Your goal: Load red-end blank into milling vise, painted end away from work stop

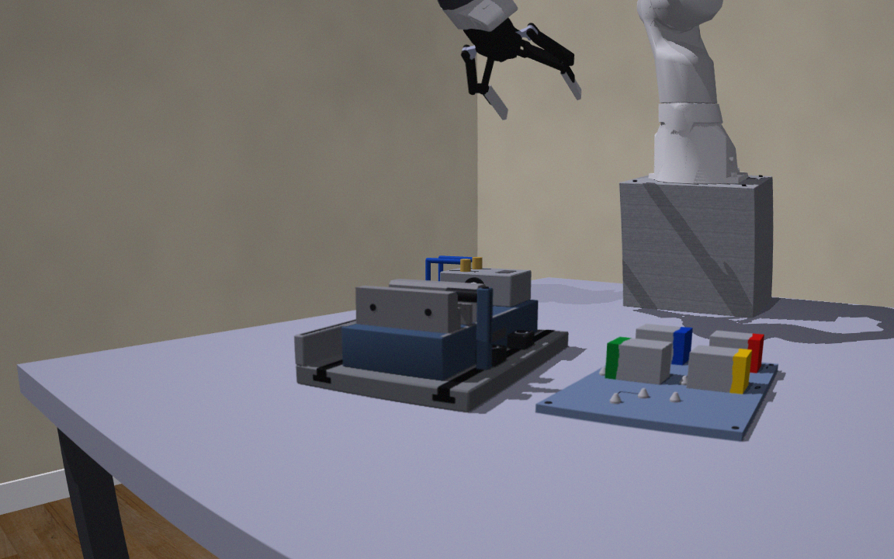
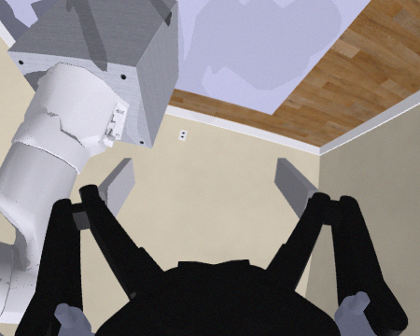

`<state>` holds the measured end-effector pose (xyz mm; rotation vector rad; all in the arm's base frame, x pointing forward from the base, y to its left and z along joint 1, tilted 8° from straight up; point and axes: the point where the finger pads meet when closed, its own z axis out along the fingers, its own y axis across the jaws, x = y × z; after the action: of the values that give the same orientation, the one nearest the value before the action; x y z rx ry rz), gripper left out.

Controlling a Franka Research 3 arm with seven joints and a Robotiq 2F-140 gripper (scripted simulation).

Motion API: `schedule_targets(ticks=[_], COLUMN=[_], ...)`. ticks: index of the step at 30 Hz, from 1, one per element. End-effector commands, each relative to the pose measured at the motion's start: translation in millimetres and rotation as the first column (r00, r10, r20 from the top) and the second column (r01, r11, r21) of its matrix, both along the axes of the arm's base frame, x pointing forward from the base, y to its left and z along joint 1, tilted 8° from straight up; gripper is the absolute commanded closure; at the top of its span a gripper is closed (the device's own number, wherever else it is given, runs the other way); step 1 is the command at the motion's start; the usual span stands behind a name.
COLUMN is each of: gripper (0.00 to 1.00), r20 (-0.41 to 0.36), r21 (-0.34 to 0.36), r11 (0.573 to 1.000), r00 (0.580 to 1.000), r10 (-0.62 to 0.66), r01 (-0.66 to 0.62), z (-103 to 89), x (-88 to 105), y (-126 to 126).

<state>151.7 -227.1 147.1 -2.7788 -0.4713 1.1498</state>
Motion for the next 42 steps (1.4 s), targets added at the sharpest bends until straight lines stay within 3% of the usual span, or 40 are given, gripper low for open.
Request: schedule_targets(ticks=[1, 9, 14, 26, 31, 42], gripper=[0.00, 0.00, 0.00, 0.00, 0.00, 0.00], r20=[-0.008, -0.008, -0.008, -0.008, -0.008, -0.008], r21=[-0.010, -0.010, -0.010, -0.010, -0.010, -0.010], r11=[1.000, 1.000, 0.984, 0.984, 0.926, 0.926], r00=[1.000, 1.000, 0.984, 0.984, 0.926, 0.926], r10=[-0.028, -0.028, 0.179, 0.179, 0.378, 0.378], r01=[0.028, 0.028, -0.179, -0.179, -0.378, -0.378], z=[1.0, 1.0, 1.1, 1.1, 1.2, 1.2], x=[3.5, 3.5, 30.7, 30.7, 55.9, 55.9], y=[6, 6, 33, 33, 62, 62])
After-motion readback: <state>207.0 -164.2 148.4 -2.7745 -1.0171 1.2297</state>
